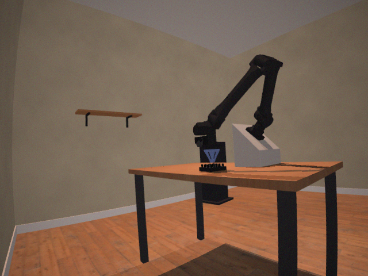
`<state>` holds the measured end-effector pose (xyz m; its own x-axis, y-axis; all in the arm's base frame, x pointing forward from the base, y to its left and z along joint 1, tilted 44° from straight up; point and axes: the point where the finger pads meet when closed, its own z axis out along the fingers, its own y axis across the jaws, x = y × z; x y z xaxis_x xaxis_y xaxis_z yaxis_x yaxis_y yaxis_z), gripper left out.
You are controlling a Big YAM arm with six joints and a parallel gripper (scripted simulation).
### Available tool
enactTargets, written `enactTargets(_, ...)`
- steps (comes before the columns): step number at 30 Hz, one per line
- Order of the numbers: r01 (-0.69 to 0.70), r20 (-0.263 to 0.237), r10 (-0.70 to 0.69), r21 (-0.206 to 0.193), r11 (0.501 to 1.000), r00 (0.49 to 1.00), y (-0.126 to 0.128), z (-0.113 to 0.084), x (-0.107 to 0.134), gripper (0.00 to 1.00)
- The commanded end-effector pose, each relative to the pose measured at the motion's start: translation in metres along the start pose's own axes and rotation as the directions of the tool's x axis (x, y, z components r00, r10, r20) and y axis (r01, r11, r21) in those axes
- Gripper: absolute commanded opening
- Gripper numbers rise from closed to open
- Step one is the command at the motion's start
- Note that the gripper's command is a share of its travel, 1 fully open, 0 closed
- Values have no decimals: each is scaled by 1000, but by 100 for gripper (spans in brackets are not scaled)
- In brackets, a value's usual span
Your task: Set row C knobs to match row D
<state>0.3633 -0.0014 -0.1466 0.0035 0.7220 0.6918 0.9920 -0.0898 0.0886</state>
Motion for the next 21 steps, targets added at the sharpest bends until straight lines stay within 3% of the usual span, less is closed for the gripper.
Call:
enactTargets(1,-5,-3,5,6,1000,1000,-3,5,3,20)
enactTargets(8,11,5,-11,-18,1000,1000,6,-4,8,20)
enactTargets(21,11,4,-11,-16,1000,1000,6,-3,9,20)
